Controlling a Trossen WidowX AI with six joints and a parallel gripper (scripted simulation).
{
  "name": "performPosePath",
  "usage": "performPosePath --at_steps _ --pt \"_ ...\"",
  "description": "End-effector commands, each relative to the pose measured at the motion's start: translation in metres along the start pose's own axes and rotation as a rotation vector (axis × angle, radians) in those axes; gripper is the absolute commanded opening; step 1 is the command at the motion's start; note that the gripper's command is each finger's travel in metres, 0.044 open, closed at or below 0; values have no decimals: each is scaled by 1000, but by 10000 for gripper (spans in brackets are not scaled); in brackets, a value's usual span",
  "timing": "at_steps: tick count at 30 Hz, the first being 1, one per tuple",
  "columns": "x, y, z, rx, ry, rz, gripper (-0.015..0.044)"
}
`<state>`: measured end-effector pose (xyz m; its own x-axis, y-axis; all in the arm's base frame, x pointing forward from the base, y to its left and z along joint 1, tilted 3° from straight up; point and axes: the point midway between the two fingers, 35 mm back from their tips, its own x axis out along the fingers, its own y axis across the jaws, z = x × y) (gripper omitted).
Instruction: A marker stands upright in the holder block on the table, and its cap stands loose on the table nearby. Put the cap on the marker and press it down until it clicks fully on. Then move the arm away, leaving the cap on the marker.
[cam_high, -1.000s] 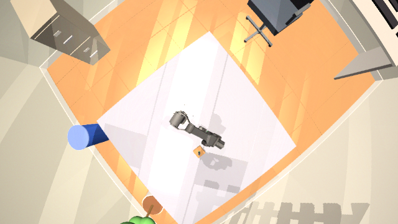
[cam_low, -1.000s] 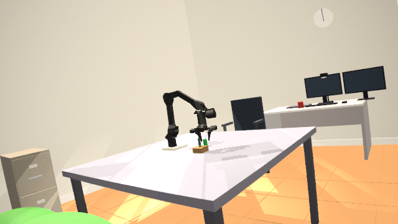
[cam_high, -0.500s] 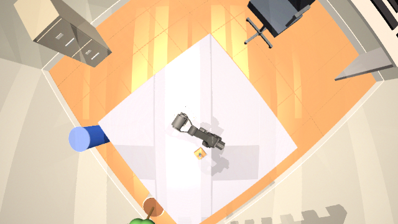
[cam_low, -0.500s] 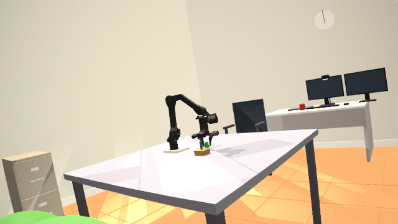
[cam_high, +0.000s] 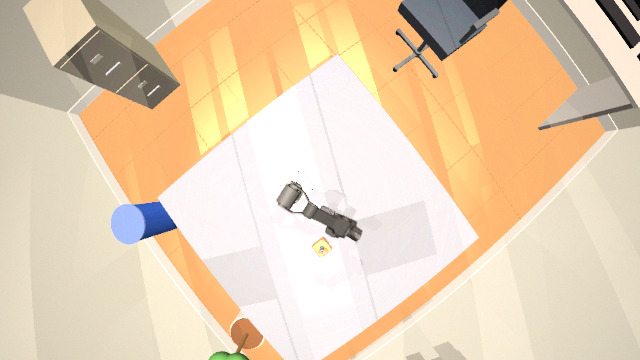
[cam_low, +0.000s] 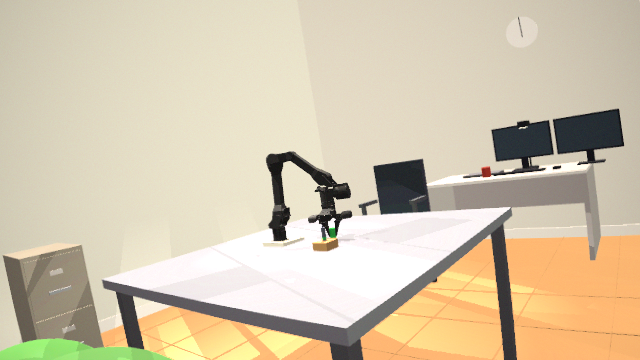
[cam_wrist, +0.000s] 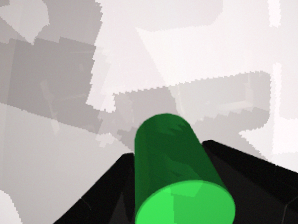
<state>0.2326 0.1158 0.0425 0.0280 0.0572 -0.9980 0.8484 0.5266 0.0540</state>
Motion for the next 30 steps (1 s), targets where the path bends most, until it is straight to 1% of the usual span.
performPosePath --at_steps 1,21,26,30 --pt "-9 2 1 -13 -6 9 0" --pt "-58 1 0 12 2 0 0" --pt "-60 1 2 12 2 0 0" --pt "-65 6 13 12 1 0 0"
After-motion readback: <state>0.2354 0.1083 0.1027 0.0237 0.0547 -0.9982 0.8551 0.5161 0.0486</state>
